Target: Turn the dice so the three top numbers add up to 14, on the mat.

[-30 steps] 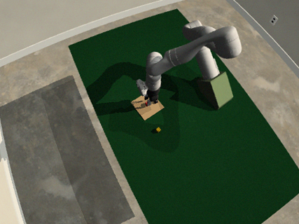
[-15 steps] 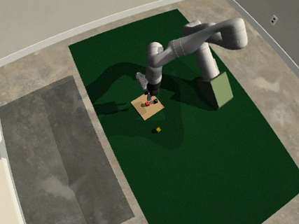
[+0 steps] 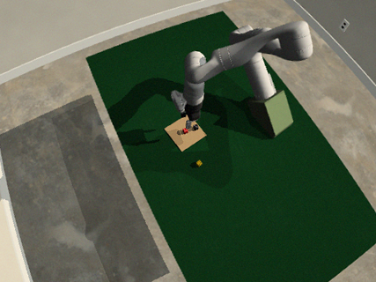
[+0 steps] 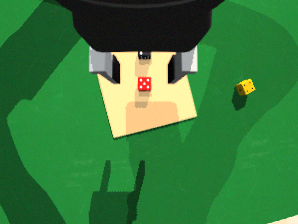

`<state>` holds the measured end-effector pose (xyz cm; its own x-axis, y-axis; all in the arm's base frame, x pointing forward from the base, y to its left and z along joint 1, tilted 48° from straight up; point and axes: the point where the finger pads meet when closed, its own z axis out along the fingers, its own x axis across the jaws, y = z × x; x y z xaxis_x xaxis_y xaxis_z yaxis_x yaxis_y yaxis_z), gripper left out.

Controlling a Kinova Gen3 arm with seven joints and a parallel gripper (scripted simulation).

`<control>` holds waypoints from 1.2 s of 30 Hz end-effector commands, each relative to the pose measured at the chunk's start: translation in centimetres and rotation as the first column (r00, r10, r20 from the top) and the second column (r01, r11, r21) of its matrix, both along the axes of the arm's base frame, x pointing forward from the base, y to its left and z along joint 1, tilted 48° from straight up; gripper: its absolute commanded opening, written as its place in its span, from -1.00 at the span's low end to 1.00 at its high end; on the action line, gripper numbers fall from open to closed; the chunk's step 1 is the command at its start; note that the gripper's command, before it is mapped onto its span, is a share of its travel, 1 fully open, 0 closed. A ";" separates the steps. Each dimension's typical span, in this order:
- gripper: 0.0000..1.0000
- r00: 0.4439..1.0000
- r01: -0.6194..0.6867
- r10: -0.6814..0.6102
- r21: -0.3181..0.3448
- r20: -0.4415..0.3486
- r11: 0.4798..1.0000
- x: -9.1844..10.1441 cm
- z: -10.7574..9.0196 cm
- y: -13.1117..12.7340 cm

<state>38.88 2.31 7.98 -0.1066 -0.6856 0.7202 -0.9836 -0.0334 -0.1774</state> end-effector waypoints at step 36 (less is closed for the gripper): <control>1.00 0.985 0.102 -0.106 0.038 0.136 0.994 1.4 -1.2 1.8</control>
<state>39.97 3.89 7.00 -0.2630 -0.6931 0.6711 -0.9518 0.0726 -0.2980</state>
